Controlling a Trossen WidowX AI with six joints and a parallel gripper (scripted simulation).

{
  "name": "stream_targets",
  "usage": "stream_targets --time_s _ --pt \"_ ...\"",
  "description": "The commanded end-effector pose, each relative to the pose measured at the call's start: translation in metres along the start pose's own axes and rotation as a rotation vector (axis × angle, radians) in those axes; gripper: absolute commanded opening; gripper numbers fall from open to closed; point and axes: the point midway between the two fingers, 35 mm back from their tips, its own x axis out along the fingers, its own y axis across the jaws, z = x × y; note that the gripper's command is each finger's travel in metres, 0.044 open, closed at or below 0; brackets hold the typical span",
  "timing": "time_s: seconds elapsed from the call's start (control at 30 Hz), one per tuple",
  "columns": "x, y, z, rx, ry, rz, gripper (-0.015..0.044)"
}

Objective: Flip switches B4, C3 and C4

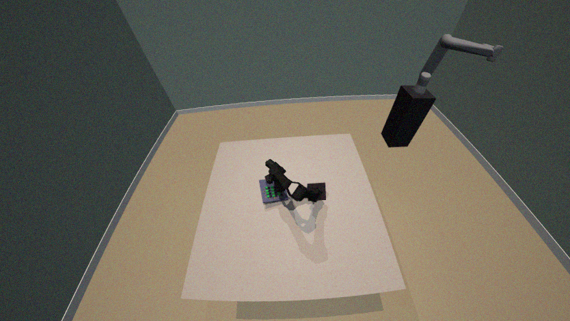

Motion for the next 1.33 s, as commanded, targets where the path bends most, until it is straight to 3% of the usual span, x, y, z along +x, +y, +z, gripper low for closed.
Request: stream_targets --time_s 0.0,0.3,0.5,0.67,0.8,1.3 --pt "0.001 0.000 0.000 0.004 -0.004 0.003 0.0000" --pt "-0.001 0.000 0.000 0.001 0.000 0.000 0.0000" --pt "-0.063 0.000 -0.003 0.005 -0.028 0.001 0.0000" --pt "-0.064 0.002 0.000 0.005 -0.028 0.001 0.0000" --pt "-0.071 0.035 0.028 0.006 -0.028 0.003 0.0000" --pt "-0.071 0.035 0.028 0.006 -0.028 0.003 0.0000"
